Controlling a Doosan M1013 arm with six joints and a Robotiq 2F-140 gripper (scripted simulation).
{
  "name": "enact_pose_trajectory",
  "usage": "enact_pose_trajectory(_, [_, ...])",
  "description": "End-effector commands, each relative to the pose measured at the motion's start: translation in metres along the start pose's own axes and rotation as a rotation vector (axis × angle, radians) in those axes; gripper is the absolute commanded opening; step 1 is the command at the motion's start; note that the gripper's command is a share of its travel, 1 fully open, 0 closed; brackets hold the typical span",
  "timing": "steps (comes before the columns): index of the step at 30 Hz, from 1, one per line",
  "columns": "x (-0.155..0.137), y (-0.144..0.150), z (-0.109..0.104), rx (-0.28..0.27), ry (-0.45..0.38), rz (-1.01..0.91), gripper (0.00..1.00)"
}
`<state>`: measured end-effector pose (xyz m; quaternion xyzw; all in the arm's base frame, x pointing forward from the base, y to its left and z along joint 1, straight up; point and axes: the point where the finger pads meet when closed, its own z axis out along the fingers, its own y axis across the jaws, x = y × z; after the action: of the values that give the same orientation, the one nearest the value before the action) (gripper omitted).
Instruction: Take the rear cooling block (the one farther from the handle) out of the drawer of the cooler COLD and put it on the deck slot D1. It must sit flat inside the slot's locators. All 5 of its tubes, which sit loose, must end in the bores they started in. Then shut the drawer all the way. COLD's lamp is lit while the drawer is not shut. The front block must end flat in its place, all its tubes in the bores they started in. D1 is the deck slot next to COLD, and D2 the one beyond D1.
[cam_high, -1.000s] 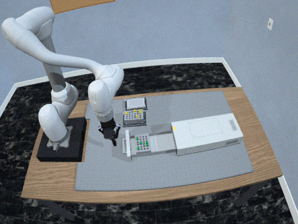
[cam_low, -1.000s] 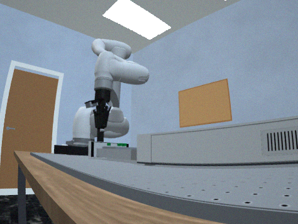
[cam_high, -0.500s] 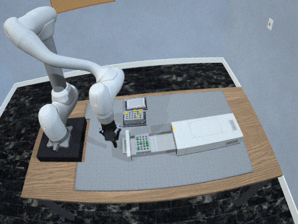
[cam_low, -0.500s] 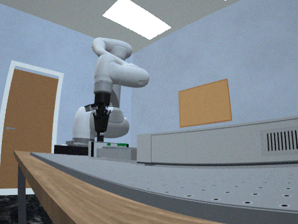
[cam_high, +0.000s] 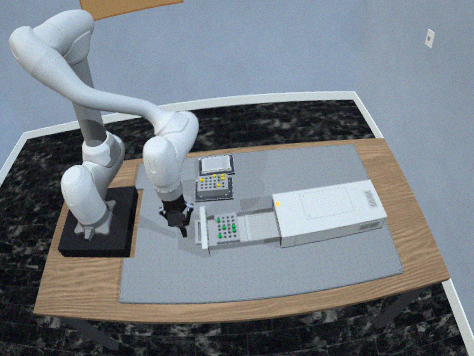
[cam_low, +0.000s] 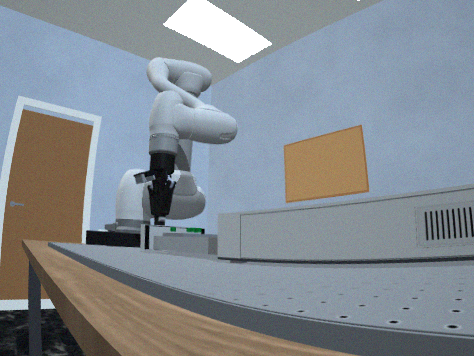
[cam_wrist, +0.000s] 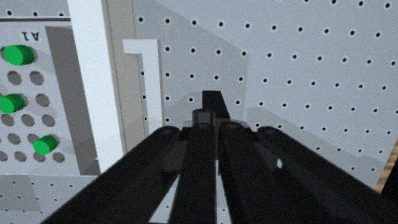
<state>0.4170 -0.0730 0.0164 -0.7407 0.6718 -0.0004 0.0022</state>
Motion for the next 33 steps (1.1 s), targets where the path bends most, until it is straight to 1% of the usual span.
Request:
enact_pose_trajectory(1, [0.000, 0.000, 0.003, 0.001, 0.000, 0.000, 0.10])
enact_pose_trajectory(12, [0.000, 0.000, 0.017, 0.001, 0.000, 0.000, 0.10])
enact_pose_trajectory(20, [0.000, 0.000, 0.017, 0.001, 0.000, 0.000, 0.10])
enact_pose_trajectory(33, [0.000, -0.015, 0.017, 0.001, 0.000, 0.000, 0.10])
